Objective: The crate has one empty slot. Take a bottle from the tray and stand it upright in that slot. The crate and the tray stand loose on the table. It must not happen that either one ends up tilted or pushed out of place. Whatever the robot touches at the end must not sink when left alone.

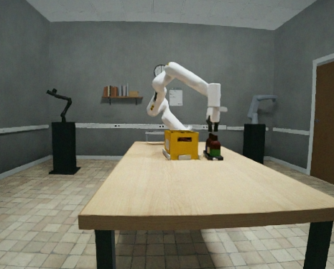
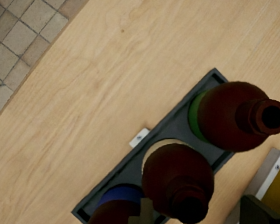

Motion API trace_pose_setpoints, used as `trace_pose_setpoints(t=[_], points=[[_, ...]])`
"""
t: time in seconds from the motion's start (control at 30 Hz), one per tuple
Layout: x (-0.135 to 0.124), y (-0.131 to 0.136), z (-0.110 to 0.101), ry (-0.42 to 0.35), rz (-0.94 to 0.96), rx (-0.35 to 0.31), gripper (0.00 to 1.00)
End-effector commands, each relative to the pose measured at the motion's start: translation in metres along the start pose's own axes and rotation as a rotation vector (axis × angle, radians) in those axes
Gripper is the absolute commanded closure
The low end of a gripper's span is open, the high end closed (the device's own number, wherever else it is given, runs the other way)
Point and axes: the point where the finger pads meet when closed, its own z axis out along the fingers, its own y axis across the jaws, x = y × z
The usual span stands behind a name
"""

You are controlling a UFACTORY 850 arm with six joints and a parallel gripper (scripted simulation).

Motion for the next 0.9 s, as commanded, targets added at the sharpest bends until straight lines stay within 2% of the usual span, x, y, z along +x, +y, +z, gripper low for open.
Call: trace_pose_setpoints(t=[0.0, 0.87], points=[[0.001, 0.000, 0.000, 0.002, 0.001, 0.000, 0.35], [0.001, 0.000, 0.025, 0.002, 0.001, 0.000, 0.35]])
